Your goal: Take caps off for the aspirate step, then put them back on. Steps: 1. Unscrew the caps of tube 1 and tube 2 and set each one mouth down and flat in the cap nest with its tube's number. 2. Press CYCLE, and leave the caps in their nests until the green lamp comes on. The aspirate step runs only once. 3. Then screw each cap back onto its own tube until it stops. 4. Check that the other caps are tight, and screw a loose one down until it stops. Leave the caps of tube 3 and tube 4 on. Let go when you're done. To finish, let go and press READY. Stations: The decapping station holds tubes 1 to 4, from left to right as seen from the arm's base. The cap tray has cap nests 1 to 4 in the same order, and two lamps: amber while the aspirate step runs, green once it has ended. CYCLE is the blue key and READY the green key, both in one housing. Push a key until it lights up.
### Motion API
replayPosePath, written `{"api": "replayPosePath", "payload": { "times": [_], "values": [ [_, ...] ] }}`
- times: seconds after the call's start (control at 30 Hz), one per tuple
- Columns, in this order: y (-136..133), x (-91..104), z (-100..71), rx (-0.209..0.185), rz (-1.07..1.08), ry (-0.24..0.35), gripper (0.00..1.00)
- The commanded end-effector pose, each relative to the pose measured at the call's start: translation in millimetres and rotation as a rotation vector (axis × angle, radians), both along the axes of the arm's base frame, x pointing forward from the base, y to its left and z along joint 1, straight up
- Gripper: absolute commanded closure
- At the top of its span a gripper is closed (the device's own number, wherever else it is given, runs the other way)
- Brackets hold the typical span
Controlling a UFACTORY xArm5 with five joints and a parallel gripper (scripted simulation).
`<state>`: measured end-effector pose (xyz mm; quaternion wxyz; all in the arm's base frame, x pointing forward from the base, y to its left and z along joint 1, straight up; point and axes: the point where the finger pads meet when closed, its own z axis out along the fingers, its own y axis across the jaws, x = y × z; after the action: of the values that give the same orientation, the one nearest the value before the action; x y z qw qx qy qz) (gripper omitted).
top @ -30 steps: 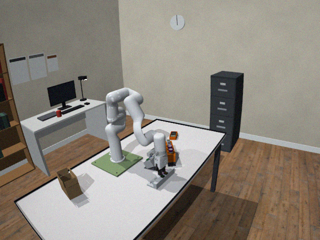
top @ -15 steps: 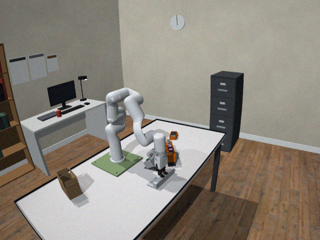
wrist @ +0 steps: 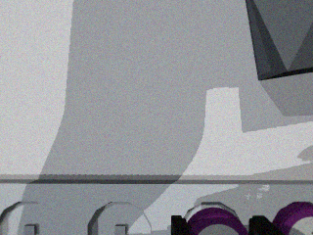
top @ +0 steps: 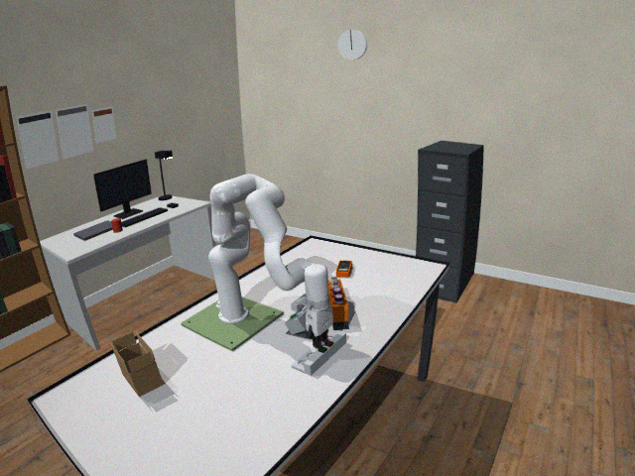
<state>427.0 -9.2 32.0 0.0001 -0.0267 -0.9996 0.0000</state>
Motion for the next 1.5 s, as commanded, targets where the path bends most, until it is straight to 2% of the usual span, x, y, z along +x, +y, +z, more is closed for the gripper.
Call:
{"api": "replayPosePath", "payload": {
  "times": [0.0,0.8,0.83,1.3,1.47],
  "values": [
    [0.0,1.1,-0.3,-0.008,0.000,-0.003,1.00],
    [-0.1,1.2,-8.3,-0.008,0.000,-0.003,1.00],
    [-0.1,1.2,-8.3,-0.008,0.000,-0.003,0.54],
    [-0.1,1.2,-8.3,-0.008,0.000,-0.003,0.54],
    [0.1,1.2,16.7,-0.008,0.000,-0.003,0.54]
  ]
}}
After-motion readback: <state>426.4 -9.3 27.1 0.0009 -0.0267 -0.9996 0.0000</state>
